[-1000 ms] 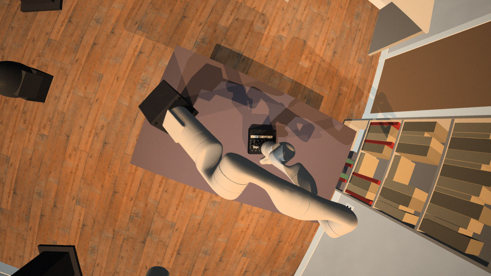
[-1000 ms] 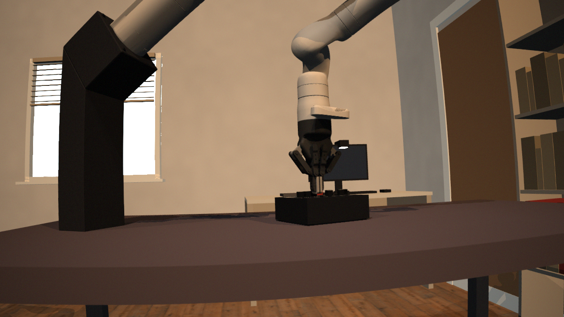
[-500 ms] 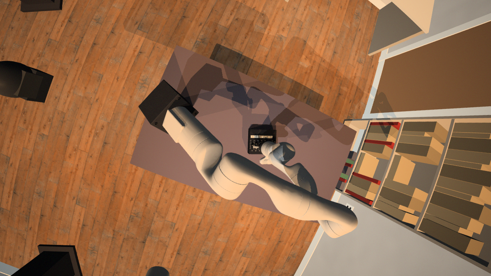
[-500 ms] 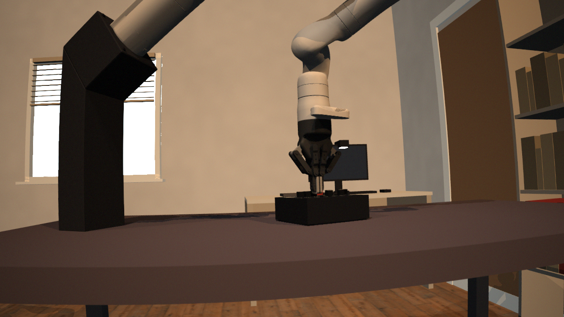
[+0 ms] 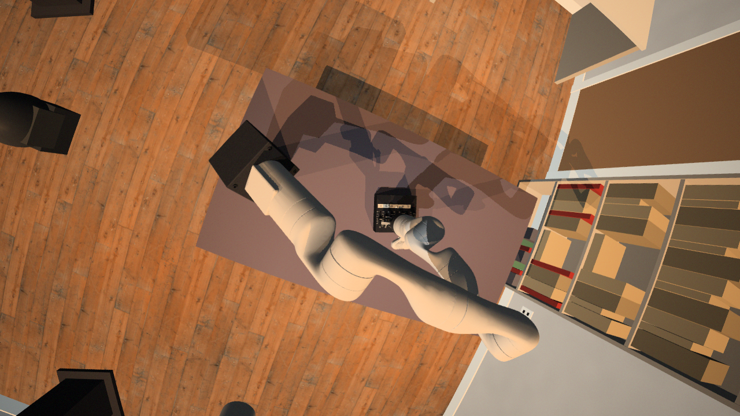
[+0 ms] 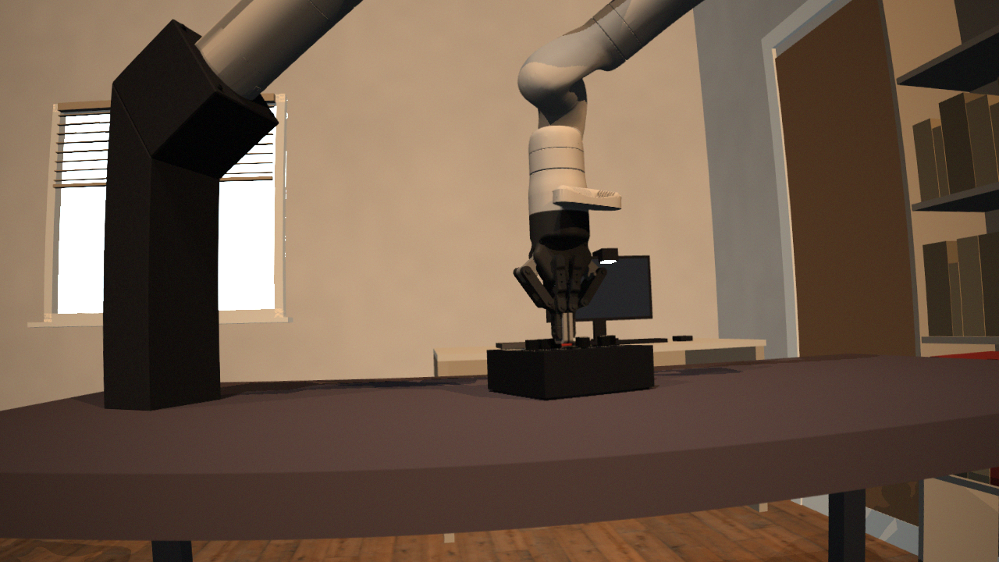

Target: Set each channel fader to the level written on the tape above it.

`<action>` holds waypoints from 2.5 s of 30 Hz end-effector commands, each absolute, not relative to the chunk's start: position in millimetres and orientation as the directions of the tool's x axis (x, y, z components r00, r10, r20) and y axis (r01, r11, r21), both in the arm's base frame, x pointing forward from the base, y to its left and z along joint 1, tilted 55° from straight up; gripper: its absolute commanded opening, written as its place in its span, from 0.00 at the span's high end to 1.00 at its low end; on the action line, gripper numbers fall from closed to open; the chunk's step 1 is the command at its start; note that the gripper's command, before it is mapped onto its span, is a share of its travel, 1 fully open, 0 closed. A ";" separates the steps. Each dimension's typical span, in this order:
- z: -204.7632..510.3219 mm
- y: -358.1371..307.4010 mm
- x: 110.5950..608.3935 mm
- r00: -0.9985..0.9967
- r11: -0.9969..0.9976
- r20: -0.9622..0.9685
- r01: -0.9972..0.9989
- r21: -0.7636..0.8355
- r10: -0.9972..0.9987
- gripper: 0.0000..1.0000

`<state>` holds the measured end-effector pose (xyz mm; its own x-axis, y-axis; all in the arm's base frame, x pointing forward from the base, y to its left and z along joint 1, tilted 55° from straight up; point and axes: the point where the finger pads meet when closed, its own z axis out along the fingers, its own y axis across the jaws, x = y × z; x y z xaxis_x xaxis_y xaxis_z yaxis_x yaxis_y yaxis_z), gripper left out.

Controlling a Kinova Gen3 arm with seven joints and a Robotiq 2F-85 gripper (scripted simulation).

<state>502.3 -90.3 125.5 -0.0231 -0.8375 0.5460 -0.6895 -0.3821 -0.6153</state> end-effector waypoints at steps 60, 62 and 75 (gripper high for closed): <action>180.1 -53.2 433.6 -0.030 -0.360 0.531 -0.703 -0.614 -0.847 0.00; 182.6 -51.4 430.4 -0.026 -0.363 0.535 -0.707 -0.607 -0.844 0.00; 193.3 -44.1 416.7 -0.025 -0.363 0.534 -0.706 -0.608 -0.845 0.00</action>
<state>416.7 -47.1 187.0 -0.0241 -0.8445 0.5349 -0.7183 -0.3575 -0.5968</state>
